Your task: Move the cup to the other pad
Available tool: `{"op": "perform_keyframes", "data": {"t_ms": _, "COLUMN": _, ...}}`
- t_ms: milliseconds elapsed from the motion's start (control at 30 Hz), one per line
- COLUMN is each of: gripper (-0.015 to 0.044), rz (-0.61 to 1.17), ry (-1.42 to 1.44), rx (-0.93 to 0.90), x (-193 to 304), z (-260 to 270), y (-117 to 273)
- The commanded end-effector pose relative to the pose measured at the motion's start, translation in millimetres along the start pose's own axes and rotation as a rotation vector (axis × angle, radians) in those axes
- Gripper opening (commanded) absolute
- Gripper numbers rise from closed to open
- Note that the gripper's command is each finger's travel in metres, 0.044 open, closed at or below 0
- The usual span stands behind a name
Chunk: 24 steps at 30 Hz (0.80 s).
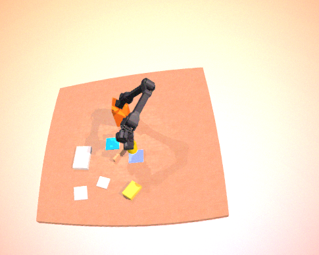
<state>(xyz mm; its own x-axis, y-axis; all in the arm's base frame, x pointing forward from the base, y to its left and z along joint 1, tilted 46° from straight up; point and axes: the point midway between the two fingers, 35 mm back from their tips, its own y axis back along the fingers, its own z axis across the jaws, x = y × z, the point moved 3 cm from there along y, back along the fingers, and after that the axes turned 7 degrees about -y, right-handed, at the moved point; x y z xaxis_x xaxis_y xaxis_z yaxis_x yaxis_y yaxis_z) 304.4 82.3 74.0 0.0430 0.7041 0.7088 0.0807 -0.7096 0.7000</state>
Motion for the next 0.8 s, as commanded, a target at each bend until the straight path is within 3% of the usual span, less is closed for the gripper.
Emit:
{"op": "perform_keyframes", "data": {"t_ms": 0, "gripper": 0.0, "rz": -0.004, "ry": 0.001, "rx": -0.004, "x": -9.9, "z": -4.2, "y": 1.0}}
{"op": "perform_keyframes", "data": {"t_ms": 767, "gripper": 0.0, "rz": -0.008, "ry": 0.001, "rx": -0.004, "x": -67.4, "z": -34.2, "y": 2.6}}
